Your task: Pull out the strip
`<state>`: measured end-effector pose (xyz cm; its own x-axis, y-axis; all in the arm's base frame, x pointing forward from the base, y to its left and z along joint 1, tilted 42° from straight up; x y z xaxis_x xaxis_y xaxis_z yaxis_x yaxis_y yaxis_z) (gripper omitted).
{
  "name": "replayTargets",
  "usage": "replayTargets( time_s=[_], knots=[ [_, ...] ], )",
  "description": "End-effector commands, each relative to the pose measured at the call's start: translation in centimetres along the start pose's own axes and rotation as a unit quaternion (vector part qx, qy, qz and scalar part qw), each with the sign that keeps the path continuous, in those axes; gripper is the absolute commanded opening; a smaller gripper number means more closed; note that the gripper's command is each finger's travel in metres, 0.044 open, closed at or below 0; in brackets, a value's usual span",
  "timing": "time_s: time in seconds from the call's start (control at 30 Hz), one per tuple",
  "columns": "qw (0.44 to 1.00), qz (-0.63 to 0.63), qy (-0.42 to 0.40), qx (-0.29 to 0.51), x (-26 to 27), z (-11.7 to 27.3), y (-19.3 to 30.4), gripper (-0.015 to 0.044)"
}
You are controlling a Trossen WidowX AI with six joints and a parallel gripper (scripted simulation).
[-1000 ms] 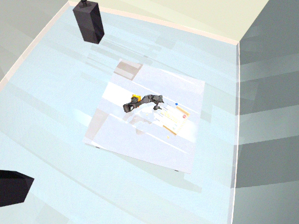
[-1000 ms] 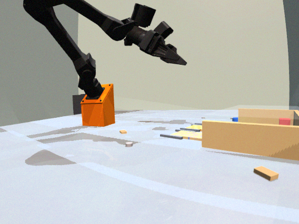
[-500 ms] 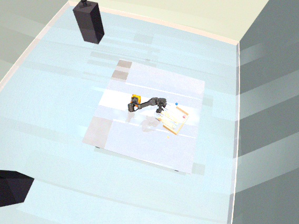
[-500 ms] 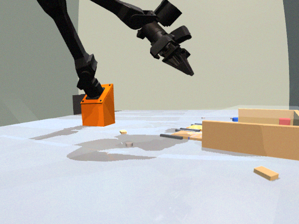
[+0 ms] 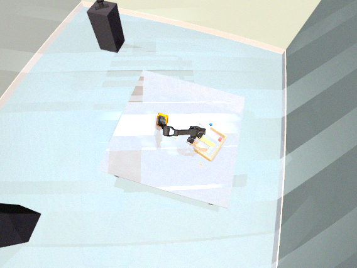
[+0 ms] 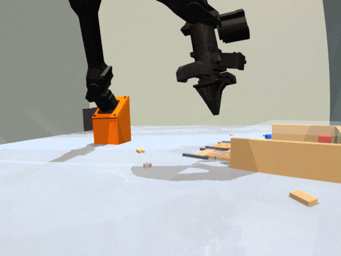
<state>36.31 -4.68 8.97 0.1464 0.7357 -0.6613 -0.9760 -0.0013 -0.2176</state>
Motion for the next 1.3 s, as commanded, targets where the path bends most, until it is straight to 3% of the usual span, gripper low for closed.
replayTargets(
  time_s=[0.0,1.27],
  knots=[
    [0.998,-0.026,0.000,0.060,-1.4,-1.2,-0.1,0.0000],
    [0.998,-0.026,0.000,0.060,-1.2,-6.3,0.9,0.0000]
  ],
)
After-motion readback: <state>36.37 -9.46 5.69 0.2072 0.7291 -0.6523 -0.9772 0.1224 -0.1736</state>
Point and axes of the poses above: the point midway between the two fingers, 35 mm back from their tips, its own z axis back along the fingers, its own x axis across the jaws, y = z × x, the point moved 2 cm from there along z, back along the fingers, and after that the axes turned 8 degrees about z, right-handed, at the moved point
